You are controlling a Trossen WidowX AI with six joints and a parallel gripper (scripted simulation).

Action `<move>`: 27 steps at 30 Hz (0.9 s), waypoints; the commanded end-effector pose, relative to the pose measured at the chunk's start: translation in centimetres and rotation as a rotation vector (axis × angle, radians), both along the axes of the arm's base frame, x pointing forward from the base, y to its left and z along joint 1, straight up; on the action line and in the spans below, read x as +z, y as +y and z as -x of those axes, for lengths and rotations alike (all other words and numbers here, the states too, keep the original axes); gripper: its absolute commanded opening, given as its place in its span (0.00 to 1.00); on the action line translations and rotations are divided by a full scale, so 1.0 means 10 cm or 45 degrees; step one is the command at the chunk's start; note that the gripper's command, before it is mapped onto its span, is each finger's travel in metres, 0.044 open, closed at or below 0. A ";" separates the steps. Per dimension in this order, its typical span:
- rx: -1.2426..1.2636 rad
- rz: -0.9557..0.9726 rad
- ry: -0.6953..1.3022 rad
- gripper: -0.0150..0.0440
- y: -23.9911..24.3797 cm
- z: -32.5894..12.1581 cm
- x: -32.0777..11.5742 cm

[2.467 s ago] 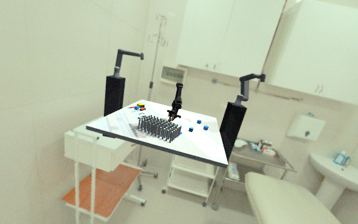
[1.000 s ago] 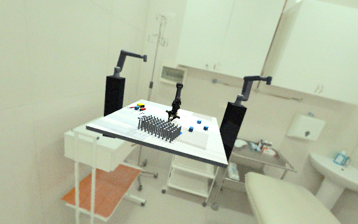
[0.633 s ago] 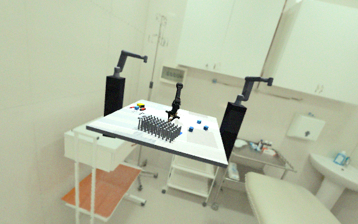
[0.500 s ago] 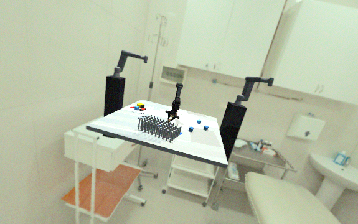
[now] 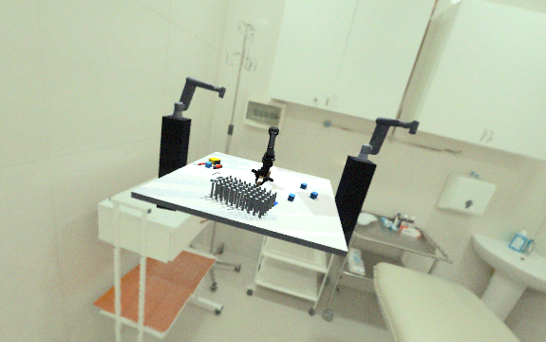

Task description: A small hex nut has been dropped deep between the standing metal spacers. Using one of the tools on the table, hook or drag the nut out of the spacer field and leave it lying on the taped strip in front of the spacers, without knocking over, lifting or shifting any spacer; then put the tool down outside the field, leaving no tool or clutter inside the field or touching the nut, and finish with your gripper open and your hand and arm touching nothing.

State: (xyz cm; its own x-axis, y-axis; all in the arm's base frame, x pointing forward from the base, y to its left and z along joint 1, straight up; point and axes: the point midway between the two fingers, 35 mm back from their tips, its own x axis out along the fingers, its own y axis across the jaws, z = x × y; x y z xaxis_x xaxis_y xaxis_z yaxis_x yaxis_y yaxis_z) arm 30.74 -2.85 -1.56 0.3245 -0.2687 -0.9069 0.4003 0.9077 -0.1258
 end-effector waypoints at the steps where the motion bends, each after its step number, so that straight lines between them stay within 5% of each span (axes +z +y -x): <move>1: 0.002 -0.002 -0.018 0.25 -0.01 -0.07 0.03; 27: 0.003 -0.001 -0.021 0.25 -0.09 -0.24 0.04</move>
State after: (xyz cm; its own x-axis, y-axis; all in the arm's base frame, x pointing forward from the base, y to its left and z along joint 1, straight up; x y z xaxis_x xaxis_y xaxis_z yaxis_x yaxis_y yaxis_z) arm 32.54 -3.61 -1.50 0.3296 -0.2690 -0.9050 0.4011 0.9077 -0.1237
